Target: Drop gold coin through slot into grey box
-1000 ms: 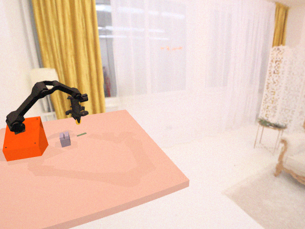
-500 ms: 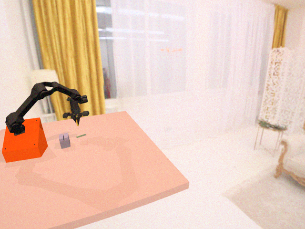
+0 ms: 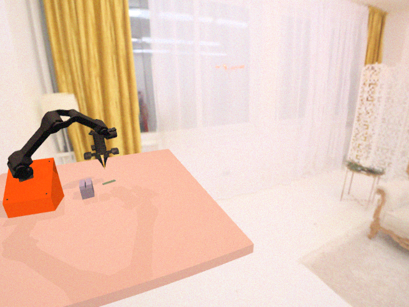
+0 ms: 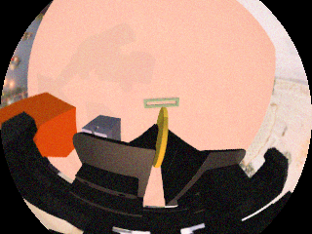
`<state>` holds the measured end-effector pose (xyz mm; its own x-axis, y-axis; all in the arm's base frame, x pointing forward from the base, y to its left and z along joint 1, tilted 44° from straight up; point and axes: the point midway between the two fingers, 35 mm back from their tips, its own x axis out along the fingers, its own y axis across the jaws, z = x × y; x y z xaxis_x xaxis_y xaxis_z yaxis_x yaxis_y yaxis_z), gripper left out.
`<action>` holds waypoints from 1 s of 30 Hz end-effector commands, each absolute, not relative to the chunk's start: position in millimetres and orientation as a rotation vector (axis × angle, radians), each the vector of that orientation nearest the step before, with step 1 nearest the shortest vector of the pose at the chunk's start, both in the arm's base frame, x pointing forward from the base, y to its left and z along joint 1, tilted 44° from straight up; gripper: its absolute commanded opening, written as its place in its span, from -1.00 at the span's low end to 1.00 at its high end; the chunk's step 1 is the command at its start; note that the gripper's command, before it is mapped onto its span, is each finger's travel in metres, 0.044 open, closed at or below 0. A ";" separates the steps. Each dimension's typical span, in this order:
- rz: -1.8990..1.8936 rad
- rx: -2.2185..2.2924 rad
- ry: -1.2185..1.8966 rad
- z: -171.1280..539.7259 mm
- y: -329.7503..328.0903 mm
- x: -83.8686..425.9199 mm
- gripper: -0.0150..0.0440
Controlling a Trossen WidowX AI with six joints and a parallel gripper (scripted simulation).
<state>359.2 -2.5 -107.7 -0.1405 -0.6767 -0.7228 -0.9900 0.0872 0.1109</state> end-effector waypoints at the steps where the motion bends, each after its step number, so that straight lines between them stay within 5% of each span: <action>1: 0.836 -1.641 1.864 -101.8 -4.0 357.8 -0.49; 30: 0.839 -1.641 1.868 -59.9 -34.7 307.9 -0.49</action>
<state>311.9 -31.5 -67.1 -0.1492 -0.6712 -0.7261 -0.9885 0.0826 0.1267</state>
